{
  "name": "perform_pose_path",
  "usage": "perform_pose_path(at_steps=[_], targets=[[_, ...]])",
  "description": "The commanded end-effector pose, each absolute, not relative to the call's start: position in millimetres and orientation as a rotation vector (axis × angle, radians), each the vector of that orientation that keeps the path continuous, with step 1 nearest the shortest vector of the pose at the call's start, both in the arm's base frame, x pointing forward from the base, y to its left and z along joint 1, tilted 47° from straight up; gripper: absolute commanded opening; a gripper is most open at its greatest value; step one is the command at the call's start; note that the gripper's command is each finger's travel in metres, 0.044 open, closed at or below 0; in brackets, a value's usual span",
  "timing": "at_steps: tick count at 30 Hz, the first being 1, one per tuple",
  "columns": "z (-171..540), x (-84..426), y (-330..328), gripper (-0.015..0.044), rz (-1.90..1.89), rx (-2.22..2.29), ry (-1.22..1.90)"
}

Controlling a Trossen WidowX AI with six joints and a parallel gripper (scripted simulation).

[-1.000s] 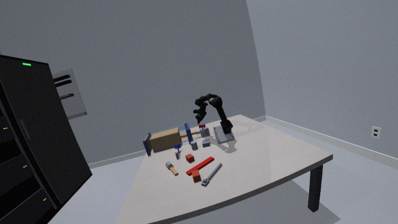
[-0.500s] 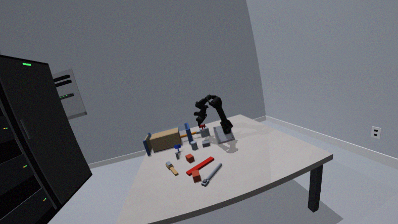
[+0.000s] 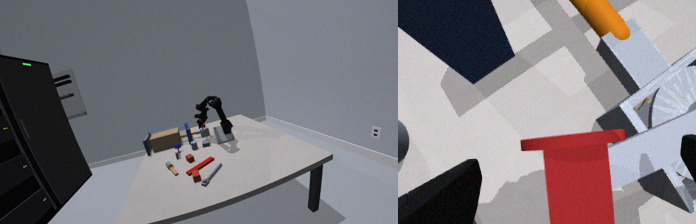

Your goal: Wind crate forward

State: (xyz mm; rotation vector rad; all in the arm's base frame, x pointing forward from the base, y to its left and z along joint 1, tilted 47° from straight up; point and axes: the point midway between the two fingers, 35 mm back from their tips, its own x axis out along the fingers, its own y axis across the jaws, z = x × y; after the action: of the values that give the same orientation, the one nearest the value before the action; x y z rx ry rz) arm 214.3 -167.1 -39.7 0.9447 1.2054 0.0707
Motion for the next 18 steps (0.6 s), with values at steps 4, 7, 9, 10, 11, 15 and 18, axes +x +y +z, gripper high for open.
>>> perform_pose_path(at_steps=[4, 7, 9, 10, 11, 15, 18], targets=[[-44.3, 213.4, -158.9, 0.0440, 0.075, 0.956, 1.208], [-43.0, 213.8, -162.2, 0.0387, 0.073, 0.946, 1.208], [-43.0, 213.8, -162.2, 0.0335, 0.073, 0.946, 1.208], [-43.0, 213.8, -162.2, 0.0309, 0.073, 0.946, 1.208], [-43.0, 213.8, -162.2, 0.0282, 0.073, 0.946, 1.208], [-43.0, 213.8, -162.2, 0.0177, 0.073, 0.946, 1.208], [-43.0, 213.8, -162.2, 0.0099, 0.073, 0.946, 1.208]])
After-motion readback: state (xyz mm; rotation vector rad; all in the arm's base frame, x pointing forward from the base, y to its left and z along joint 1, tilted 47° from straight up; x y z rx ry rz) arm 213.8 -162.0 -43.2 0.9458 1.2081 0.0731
